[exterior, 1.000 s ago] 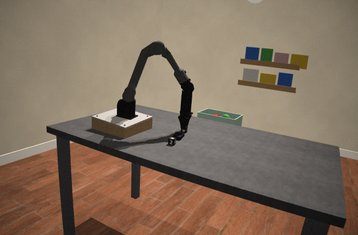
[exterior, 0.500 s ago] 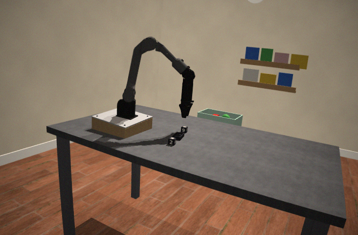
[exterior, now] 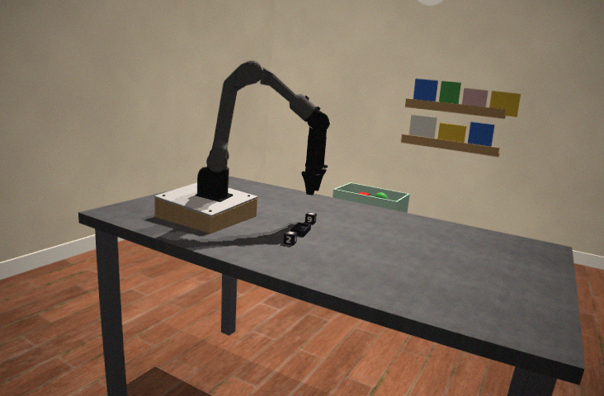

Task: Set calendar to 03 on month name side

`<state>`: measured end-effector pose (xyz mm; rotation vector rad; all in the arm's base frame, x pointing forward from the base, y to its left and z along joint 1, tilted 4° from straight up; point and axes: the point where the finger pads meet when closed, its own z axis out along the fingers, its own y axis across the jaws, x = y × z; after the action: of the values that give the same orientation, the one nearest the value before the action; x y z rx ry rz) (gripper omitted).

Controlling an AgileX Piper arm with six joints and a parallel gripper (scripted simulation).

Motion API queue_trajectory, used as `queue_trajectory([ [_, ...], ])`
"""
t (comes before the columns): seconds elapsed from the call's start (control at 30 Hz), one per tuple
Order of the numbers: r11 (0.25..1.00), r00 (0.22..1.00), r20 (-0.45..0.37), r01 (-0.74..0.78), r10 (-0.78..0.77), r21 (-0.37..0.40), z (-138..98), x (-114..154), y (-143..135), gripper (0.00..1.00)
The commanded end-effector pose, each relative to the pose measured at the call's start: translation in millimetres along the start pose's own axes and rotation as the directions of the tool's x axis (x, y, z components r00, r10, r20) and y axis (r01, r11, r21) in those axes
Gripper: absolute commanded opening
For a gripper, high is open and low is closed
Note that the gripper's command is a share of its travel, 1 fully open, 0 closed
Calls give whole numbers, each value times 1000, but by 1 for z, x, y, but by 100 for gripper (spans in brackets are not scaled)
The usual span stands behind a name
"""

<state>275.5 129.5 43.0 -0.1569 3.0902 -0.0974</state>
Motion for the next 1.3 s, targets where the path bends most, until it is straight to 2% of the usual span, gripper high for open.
queue_trajectory([
  [0.0, 1000, 1000, 1, 1, -1, -2, -1, 0, 1, 100],
  [0.5, 1000, 1000, 1, 1, -1, -2, -1, 0, 0, 100],
  [0.57, 1000, 1000, 1, 0, 0, -3, 0, -3, -7, 100],
  [0.67, 1000, 1000, 0, -1, 1, -5, 2, -13, -43, 100],
  [0.77, 1000, 1000, 1, -3, 3, -7, 6, -21, -106, 100],
  [0.87, 1000, 1000, 1, -5, 5, -5, 10, -14, -169, 100],
  [0.93, 1000, 1000, 1, -6, 6, -3, 11, -7, -198, 100],
  [1.13, 1000, 1000, 2, -6, 6, -1, 11, -1, -213, 100],
  [1.17, 1000, 1000, 2, -5, 5, -1, 11, -1, -213, 60],
  [1.27, 1000, 1000, 2, -6, 6, 0, 11, -1, -213, 60],
])
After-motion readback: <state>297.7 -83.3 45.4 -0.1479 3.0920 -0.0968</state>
